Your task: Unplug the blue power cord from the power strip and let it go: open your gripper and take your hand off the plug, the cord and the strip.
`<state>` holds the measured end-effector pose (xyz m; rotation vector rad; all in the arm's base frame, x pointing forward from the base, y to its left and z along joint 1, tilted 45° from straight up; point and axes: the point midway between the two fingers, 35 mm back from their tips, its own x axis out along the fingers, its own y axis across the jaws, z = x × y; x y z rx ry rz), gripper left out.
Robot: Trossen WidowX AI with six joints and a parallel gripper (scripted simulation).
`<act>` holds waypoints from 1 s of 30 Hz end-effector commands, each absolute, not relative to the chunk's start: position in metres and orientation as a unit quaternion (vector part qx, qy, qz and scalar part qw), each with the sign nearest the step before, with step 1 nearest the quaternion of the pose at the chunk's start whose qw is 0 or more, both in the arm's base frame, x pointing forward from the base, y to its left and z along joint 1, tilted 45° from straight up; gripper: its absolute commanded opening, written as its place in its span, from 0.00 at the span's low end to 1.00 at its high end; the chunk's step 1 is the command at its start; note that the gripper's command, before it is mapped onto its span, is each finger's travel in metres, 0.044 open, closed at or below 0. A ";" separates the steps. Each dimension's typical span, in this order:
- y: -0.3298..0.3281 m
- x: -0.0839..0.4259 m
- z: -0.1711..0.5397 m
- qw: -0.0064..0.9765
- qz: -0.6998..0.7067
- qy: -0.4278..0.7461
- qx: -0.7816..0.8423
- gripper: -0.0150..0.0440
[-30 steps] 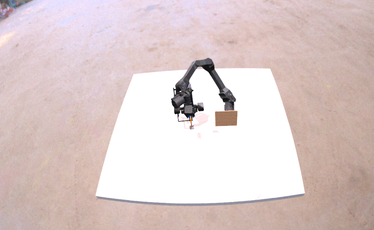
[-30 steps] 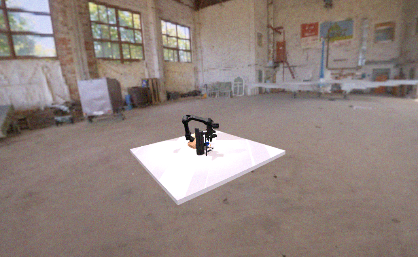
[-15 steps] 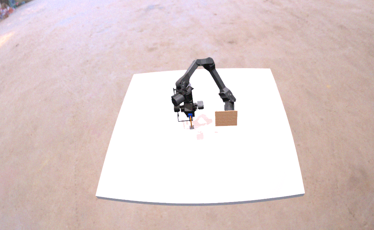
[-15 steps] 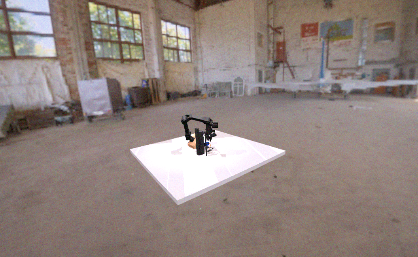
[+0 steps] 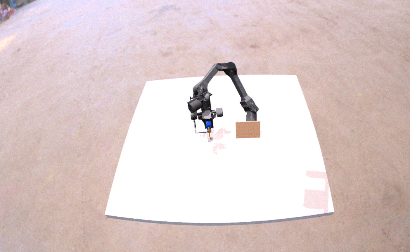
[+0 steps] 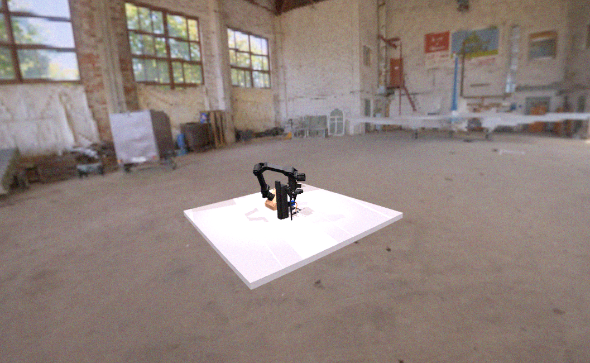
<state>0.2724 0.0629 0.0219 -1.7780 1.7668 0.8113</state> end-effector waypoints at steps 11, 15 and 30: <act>0.052 0.272 0.022 0.248 0.299 0.648 -0.655 0.53; 0.049 0.272 0.019 0.248 0.299 0.648 -0.655 0.53; 0.052 0.272 0.019 0.250 0.298 0.650 -0.653 0.25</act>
